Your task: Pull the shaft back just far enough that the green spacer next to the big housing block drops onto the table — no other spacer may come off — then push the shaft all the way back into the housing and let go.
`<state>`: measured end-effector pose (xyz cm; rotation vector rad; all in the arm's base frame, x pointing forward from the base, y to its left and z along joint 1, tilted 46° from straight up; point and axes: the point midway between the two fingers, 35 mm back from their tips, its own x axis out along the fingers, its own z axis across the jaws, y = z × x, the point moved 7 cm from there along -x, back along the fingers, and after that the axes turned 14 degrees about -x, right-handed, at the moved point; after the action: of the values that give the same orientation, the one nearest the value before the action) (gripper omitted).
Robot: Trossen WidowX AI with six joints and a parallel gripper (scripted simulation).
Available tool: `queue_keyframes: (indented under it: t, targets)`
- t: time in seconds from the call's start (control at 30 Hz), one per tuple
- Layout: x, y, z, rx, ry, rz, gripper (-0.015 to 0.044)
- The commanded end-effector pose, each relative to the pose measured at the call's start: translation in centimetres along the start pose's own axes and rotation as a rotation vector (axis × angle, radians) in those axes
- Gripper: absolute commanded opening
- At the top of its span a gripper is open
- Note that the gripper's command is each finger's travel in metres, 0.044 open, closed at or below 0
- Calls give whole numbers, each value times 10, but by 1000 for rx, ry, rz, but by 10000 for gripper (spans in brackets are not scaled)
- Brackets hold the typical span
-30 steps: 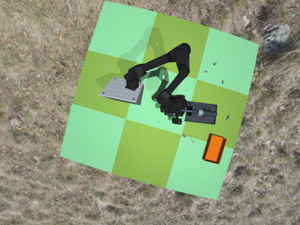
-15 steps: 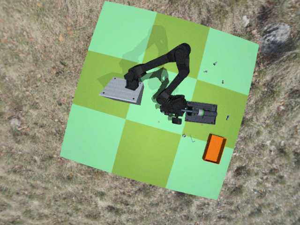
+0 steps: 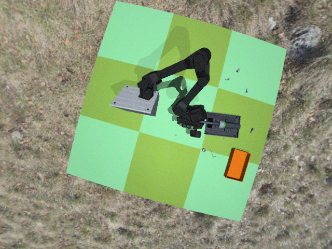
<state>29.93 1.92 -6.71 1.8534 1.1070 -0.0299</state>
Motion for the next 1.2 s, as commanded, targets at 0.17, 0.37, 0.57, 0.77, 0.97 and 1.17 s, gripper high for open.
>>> queue_keyframes:
  t: [0.17,0.37,0.57,0.77,0.97,1.17]
  targets:
    - [-1,-1,0,-4,4,0,0]
    - [-1,-1,-1,-4,4,0,0]
    - [-2,-2,-1,-4,4,0,0]
    - [-2,-2,-1,-4,4,0,0]
    - [-2,-2,-1,-4,4,0,0]
    - [-3,-3,-1,-4,4,0,0]
